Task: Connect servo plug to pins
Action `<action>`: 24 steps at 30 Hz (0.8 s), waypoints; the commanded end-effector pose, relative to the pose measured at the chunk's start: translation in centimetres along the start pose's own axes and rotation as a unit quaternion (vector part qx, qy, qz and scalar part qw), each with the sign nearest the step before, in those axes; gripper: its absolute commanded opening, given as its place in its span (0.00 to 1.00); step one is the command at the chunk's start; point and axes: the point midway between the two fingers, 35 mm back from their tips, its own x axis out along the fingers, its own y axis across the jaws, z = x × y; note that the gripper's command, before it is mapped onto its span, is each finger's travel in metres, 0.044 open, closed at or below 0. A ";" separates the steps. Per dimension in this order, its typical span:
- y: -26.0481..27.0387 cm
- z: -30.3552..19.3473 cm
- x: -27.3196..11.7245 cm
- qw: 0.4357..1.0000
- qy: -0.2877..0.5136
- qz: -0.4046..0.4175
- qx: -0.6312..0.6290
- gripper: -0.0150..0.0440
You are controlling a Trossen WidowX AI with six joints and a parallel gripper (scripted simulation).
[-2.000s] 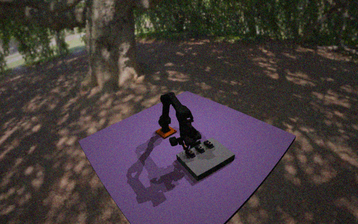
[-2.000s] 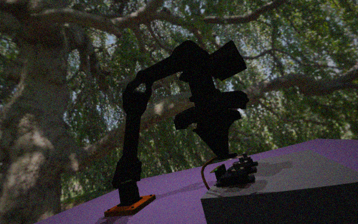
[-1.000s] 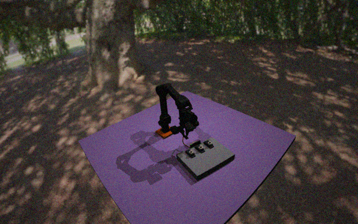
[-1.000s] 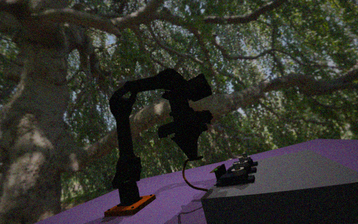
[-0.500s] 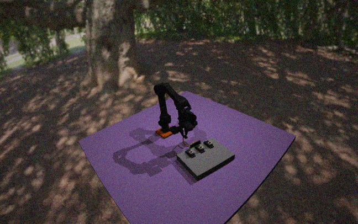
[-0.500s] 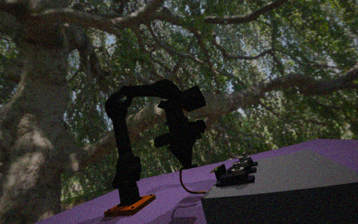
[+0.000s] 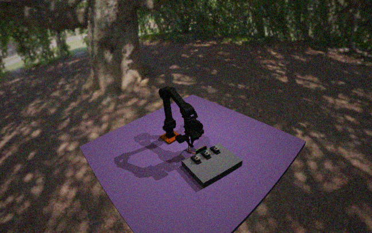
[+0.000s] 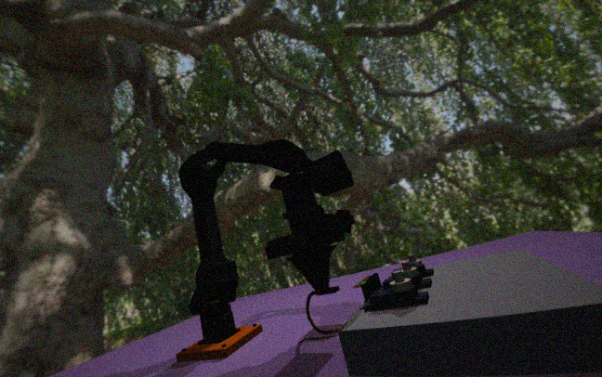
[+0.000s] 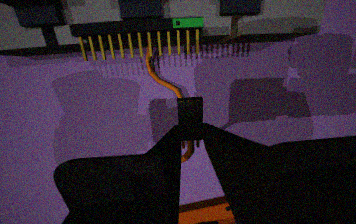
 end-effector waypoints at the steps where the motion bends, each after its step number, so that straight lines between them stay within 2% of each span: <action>1: -0.2 1.6 0.1 1.000 -0.001 -0.001 -0.002 0.25; 24: 0.0 2.8 0.1 1.000 -0.001 -0.001 -0.002 0.25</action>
